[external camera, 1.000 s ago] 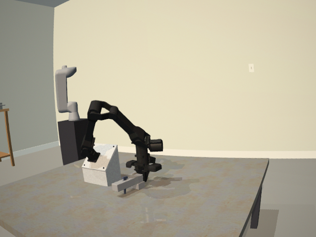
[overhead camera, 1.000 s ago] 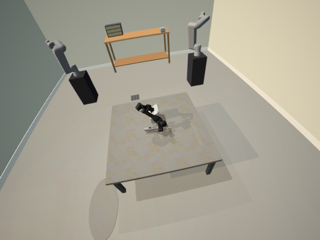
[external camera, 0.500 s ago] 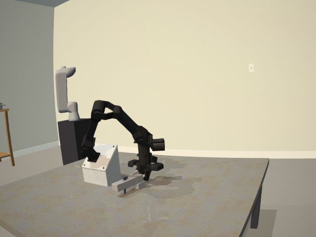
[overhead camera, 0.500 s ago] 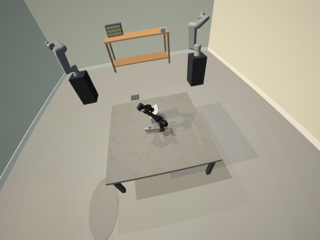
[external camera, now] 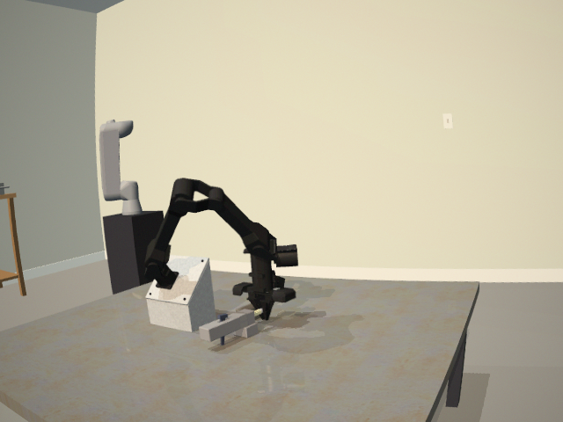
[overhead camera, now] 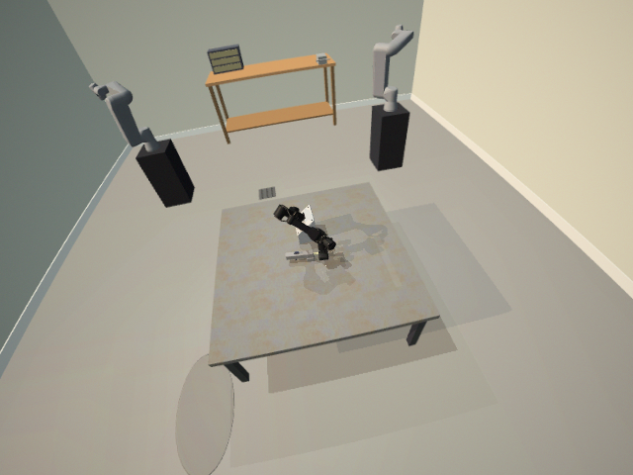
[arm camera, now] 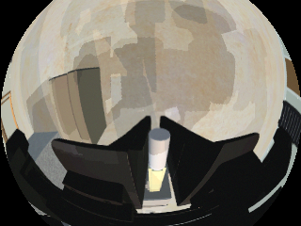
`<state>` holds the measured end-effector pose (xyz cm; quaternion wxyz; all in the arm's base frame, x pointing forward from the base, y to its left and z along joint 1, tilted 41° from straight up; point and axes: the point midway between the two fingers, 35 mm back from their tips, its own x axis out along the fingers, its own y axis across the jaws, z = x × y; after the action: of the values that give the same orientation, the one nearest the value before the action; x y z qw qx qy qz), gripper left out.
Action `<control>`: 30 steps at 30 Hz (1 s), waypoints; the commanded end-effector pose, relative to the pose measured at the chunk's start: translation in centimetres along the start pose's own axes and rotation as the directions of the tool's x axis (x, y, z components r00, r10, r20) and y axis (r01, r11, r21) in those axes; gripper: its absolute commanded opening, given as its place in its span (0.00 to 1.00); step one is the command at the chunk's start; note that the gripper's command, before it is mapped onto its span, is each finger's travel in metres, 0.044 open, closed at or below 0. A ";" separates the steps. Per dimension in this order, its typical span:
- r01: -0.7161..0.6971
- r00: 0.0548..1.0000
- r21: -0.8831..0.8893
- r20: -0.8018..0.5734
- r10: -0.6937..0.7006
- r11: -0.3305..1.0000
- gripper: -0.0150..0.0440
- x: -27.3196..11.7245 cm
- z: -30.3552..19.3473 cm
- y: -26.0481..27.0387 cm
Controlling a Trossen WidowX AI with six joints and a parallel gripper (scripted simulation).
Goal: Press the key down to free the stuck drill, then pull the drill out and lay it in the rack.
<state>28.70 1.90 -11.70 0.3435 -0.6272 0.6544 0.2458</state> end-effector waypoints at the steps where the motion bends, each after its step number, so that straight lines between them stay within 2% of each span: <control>1: 0.007 1.000 0.002 0.010 -0.007 1.000 0.25 -0.2 0.8 -0.4; 2: 0.007 1.000 0.002 0.010 -0.007 1.000 0.25 -0.2 1.0 -0.4; 19: 0.006 1.000 0.002 0.009 -0.006 1.000 1.00 0.1 -0.1 -0.1; 30: 0.006 1.000 0.002 0.009 -0.006 1.000 1.00 0.3 -0.5 -0.3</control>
<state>29.08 1.51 -11.66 0.3513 -0.6258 0.6515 0.2459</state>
